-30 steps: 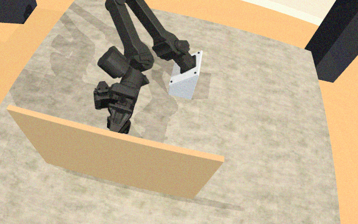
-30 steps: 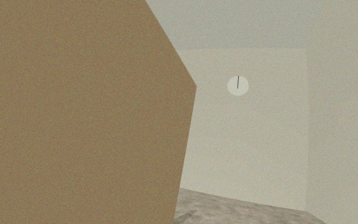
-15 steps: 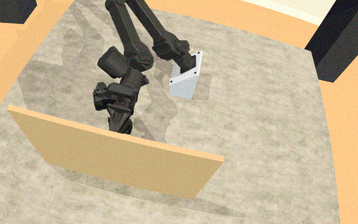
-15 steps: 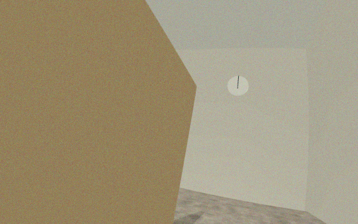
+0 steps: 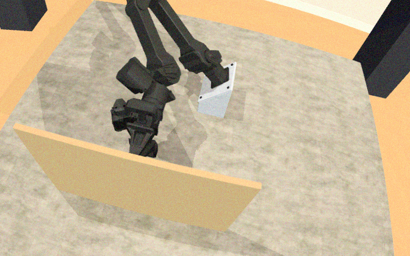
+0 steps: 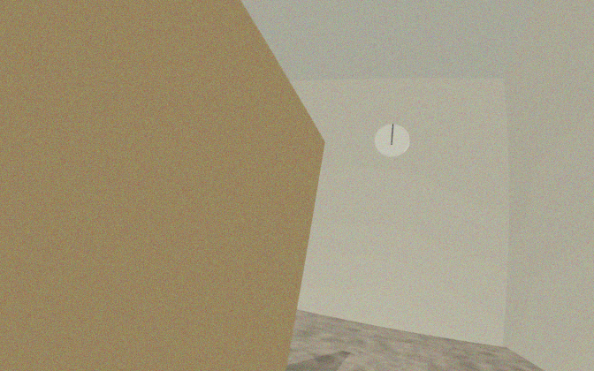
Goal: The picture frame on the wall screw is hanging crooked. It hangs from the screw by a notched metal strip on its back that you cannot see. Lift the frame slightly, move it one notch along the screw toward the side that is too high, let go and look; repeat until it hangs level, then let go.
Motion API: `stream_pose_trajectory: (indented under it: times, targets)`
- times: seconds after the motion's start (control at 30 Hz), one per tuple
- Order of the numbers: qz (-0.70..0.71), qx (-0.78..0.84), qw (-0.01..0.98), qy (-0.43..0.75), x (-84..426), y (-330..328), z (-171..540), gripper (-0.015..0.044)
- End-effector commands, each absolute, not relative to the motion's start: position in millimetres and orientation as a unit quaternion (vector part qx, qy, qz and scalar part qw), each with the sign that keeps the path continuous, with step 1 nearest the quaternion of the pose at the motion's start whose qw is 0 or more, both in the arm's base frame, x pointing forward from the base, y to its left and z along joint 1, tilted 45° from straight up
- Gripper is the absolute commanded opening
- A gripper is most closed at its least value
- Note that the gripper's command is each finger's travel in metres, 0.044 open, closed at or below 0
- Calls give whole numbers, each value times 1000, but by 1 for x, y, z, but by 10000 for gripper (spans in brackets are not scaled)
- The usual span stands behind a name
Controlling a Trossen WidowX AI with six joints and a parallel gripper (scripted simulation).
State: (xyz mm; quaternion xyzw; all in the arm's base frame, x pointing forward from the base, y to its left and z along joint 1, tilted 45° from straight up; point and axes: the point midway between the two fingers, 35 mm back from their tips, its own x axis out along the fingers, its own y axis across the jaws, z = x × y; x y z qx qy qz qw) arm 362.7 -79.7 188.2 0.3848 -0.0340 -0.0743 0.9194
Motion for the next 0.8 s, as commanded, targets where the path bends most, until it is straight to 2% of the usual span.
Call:
stream_pose_trajectory:
  times: [0.0, 0.1, 0.27, 0.77]
  targets:
    - [-74, 383, 920, -34, 363, -80, 188, 184]
    - [-74, 383, 920, -34, 363, -80, 188, 260]
    - [-74, 376, 923, -33, 358, -79, 190, 260]
    - [-72, 240, 968, -23, 264, -65, 185, 260]
